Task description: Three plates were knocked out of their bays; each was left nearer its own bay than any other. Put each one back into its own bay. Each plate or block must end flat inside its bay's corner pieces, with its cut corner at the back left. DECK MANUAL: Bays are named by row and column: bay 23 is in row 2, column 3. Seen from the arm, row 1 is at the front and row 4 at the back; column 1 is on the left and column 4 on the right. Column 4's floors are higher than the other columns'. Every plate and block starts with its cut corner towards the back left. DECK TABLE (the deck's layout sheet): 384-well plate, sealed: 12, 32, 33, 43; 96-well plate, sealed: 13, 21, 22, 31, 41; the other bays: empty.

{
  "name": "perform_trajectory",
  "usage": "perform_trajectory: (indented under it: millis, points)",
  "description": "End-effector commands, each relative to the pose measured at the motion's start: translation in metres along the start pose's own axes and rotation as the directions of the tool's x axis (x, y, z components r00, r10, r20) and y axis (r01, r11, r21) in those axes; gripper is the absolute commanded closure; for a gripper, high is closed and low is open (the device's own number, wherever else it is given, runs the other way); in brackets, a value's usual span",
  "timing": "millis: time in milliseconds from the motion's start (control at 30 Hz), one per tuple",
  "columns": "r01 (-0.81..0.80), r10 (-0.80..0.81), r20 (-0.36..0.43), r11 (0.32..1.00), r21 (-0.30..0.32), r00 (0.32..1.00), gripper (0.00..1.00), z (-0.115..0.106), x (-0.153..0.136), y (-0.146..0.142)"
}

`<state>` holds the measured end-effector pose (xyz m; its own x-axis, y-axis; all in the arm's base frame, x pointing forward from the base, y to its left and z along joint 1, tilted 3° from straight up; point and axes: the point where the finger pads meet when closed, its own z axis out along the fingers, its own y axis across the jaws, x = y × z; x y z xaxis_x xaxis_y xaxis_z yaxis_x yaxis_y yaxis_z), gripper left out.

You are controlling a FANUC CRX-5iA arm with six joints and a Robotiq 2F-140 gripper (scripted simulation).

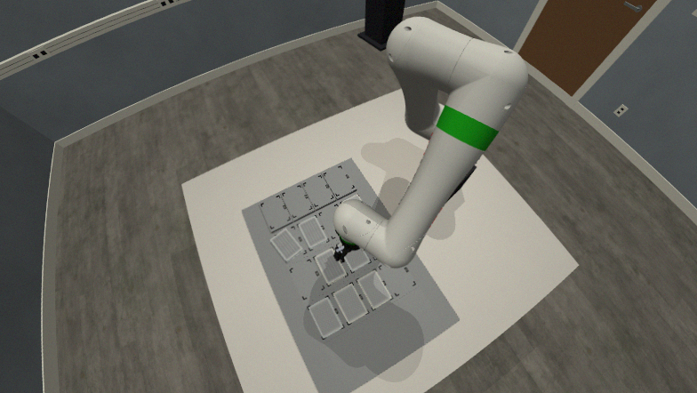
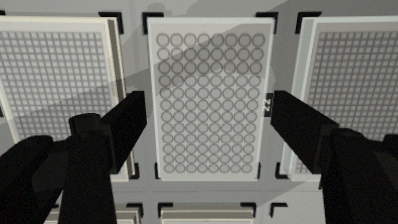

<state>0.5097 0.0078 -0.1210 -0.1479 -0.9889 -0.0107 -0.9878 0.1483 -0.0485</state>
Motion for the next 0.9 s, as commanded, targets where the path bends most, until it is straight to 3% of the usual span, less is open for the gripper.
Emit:
perform_trajectory:
  millis: [0, 867]
  points:
    - [0.000, 0.000, 0.000, 1.000, 0.002, 1.000, 0.30, -0.0009, -0.0002, -0.0009]
    - [0.000, 0.000, 0.000, 1.000, 0.002, 1.000, 0.30, -0.0062, -0.0002, -0.0009]
